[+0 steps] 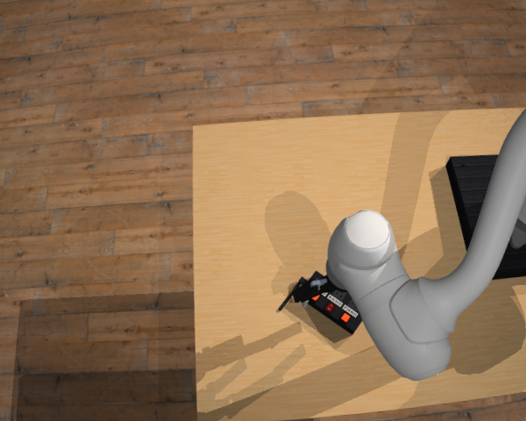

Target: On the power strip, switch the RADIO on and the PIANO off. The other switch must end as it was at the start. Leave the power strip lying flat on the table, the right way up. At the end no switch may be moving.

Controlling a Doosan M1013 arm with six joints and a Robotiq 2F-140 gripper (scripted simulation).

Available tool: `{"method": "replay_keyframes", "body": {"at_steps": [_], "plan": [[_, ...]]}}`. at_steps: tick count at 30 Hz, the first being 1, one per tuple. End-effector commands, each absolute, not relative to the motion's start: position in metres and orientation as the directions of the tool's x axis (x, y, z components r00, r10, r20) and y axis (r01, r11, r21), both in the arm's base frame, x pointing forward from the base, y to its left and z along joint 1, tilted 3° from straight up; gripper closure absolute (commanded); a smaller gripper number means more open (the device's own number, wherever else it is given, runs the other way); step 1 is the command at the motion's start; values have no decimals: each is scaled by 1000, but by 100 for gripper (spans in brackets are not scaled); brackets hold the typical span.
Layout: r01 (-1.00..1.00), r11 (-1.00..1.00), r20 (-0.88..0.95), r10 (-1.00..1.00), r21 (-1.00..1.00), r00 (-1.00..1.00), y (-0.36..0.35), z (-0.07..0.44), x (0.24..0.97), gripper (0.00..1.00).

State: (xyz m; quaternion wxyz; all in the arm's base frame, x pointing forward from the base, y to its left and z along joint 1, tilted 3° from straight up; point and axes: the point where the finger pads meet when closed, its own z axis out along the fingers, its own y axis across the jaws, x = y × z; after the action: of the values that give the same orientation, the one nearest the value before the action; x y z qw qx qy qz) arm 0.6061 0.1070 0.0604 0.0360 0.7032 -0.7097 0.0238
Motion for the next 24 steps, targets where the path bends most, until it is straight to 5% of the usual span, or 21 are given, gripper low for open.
{"method": "replay_keyframes", "body": {"at_steps": [1, 10, 11, 24], "plan": [[-964, -264, 54, -962, 38, 266, 108, 54, 603, 0], [-780, -624, 9, -781, 51, 625, 108, 52, 602, 0], [-780, -624, 9, -781, 51, 625, 108, 52, 602, 100], [-780, -624, 9, -781, 51, 625, 108, 52, 602, 100]]}}
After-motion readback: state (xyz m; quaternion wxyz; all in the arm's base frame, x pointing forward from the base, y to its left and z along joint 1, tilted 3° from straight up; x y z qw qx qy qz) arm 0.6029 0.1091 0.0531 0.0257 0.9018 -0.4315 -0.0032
